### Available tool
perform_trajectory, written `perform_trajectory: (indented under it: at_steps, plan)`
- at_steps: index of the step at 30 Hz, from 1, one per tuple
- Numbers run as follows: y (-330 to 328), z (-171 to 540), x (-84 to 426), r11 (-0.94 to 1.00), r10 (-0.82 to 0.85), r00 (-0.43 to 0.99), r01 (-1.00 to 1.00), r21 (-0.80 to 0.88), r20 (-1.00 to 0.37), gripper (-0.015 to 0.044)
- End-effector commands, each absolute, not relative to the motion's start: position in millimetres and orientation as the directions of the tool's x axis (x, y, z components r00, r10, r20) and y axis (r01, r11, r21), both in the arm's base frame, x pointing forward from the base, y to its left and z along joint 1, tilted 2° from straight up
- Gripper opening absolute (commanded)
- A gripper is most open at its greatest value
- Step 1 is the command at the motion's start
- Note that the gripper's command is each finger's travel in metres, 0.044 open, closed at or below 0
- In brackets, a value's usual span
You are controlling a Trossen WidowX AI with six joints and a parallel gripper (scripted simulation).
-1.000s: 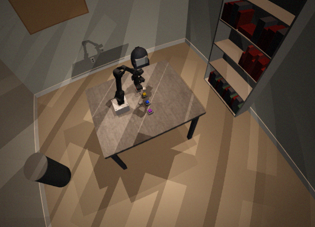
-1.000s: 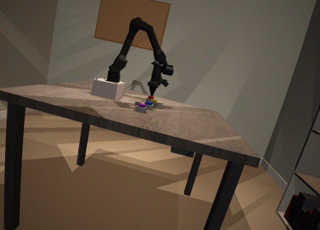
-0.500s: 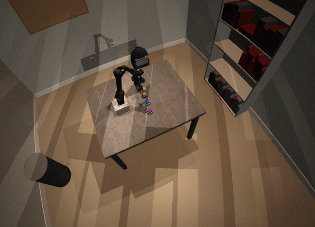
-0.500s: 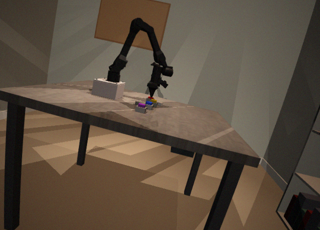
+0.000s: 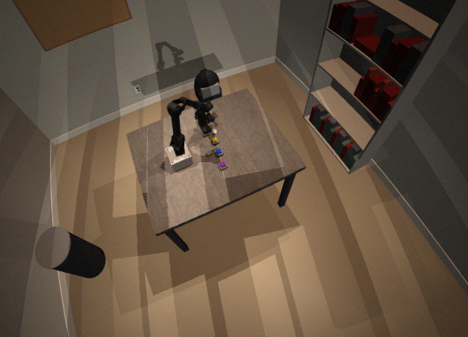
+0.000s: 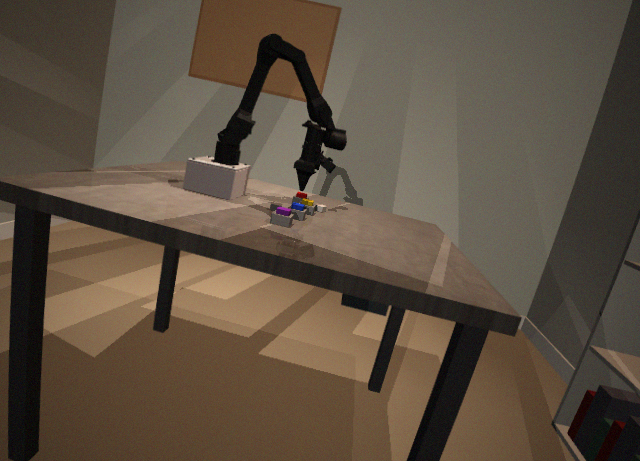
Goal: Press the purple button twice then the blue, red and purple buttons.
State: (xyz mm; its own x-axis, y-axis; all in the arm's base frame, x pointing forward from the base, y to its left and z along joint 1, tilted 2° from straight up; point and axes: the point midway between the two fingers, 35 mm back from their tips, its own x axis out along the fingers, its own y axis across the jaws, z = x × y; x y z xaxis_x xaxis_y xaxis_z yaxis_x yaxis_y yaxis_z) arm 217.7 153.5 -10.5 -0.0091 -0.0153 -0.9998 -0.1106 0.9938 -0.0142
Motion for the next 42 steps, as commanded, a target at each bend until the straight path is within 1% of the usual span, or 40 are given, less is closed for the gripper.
perform_trajectory:
  at_steps: [1,4,8,14,20,26,31,37,42]
  plan:
    - [156,6,220,0.994,-0.005,0.001,-0.108,-0.005,-1.0,0.002]
    - [157,16,221,0.994,-0.004,0.001,-0.108,-0.004,-1.0,0.002]
    - [157,65,221,0.994,-0.004,0.001,-0.108,-0.004,-1.0,0.002]
    - [150,68,226,0.994,-0.004,0.002,-0.108,-0.005,-1.0,0.002]
    - [81,70,268,0.994,-0.009,0.009,-0.108,-0.01,-1.0,0.002]
    - [-2,72,290,0.994,-0.018,0.012,-0.107,-0.019,-1.0,0.002]
    - [-75,74,288,0.994,-0.027,0.012,-0.107,-0.029,-1.0,0.002]
    - [-159,76,262,0.993,-0.039,0.006,-0.107,-0.039,-0.999,0.002]
    - [-168,72,258,0.993,-0.04,0.005,-0.107,-0.04,-0.999,0.002]
